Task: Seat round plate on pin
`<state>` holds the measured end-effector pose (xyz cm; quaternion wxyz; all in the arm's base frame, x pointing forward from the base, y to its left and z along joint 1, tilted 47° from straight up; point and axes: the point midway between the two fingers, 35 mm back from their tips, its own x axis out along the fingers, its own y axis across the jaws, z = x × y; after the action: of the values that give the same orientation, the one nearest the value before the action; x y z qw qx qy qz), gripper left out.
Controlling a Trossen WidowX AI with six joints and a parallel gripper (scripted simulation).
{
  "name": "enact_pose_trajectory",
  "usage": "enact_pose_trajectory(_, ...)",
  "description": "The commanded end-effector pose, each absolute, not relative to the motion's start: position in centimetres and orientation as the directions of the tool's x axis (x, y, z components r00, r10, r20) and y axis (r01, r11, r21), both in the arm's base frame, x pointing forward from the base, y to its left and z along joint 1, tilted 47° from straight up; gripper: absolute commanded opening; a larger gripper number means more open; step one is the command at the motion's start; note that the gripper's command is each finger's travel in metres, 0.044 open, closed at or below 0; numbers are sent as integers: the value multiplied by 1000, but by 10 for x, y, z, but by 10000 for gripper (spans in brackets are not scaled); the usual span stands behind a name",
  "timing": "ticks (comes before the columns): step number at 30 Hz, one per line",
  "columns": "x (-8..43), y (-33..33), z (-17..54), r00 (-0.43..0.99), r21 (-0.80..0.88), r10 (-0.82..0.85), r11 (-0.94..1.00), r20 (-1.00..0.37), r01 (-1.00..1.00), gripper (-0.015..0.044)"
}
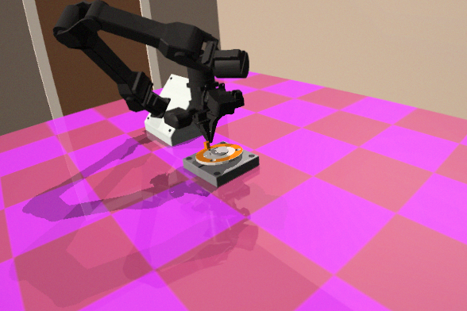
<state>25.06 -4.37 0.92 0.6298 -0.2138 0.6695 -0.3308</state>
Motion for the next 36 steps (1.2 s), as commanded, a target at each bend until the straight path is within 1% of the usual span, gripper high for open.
enact_pose_trajectory(1,249,-49,13,-119,-721,-711,682,-693,127,0)
enact_pose_trajectory(36,249,-63,28,-119,-721,-712,681,-692,127,0)
